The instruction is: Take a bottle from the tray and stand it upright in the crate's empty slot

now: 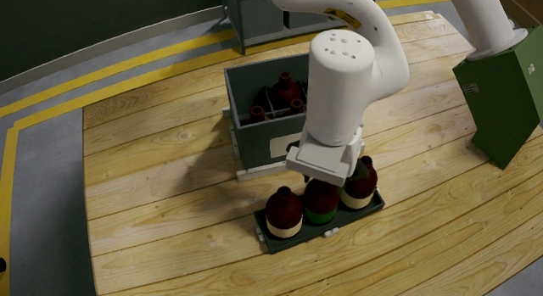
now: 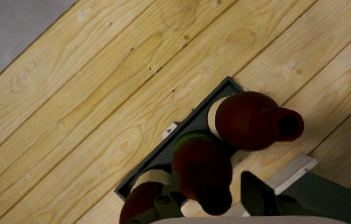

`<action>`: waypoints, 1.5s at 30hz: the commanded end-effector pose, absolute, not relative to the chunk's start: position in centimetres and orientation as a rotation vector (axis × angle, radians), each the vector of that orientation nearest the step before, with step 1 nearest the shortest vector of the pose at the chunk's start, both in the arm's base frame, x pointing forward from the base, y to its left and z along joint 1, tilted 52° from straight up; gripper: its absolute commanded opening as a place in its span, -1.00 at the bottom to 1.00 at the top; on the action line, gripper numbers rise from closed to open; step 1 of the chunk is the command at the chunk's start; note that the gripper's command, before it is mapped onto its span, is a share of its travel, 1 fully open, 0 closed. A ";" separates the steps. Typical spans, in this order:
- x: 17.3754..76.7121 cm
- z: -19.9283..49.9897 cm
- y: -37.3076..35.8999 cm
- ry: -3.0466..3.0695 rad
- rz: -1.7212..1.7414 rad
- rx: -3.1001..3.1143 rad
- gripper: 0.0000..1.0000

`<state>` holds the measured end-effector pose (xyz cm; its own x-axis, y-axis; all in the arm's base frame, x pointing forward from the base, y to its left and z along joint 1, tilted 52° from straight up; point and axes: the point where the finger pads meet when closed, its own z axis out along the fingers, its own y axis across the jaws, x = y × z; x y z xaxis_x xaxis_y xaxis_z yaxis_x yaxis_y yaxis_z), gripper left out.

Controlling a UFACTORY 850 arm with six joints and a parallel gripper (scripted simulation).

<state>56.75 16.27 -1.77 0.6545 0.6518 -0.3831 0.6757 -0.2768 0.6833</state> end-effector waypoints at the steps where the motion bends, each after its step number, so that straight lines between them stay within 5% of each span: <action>1: 56.8 -1.7 16.3 1.035 -0.032 1.989 0.30; 7: 56.8 -1.7 16.3 1.035 -0.032 1.989 0.30; 8: 56.8 -1.7 16.3 1.035 -0.032 1.989 -1.00; 45: 56.8 -1.7 16.3 1.035 -0.032 1.989 -1.00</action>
<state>56.75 16.26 -1.77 0.6545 0.6518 -0.3831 0.6756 -0.2767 0.6834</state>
